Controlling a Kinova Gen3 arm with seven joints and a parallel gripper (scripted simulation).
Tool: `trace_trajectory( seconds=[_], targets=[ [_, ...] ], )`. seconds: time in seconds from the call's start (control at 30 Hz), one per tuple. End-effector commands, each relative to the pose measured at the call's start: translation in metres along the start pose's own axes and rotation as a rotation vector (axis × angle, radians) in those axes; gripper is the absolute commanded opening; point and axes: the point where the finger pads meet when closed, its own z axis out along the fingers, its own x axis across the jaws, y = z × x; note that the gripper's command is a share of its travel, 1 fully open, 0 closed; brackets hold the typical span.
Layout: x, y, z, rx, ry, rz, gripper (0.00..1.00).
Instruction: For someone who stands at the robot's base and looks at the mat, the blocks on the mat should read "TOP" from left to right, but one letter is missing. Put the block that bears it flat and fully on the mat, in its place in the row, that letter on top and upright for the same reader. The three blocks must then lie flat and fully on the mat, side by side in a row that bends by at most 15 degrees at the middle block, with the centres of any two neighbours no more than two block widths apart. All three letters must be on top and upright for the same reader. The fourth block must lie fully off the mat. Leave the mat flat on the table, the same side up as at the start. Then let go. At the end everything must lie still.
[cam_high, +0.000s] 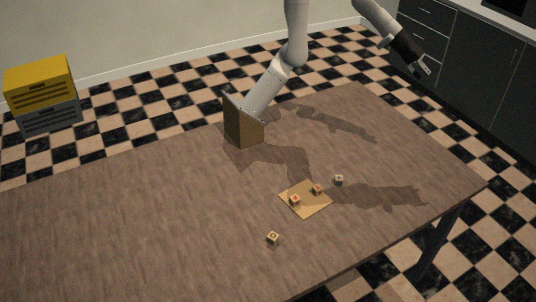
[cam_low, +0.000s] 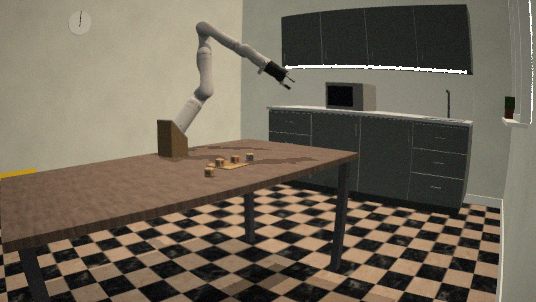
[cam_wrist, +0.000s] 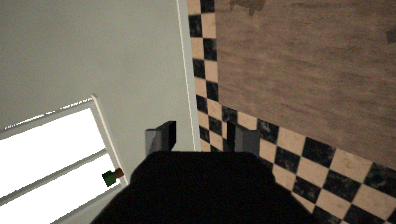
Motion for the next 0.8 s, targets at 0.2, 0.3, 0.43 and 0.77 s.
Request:
trace_trajectory(
  seconds=[0.2, 0.3, 0.43, 0.77],
  targets=[
    [-0.0009, 0.0005, -0.0002, -0.001, -0.002, 0.000, 1.00],
    [-0.0009, 0.0005, -0.0002, -0.001, -0.002, 0.000, 1.00],
    [-0.0009, 0.0005, -0.0002, -0.001, -0.002, 0.000, 1.00],
    [-0.0022, -0.0032, 0.0000, 0.001, 0.006, -0.003, 1.00]
  ],
)
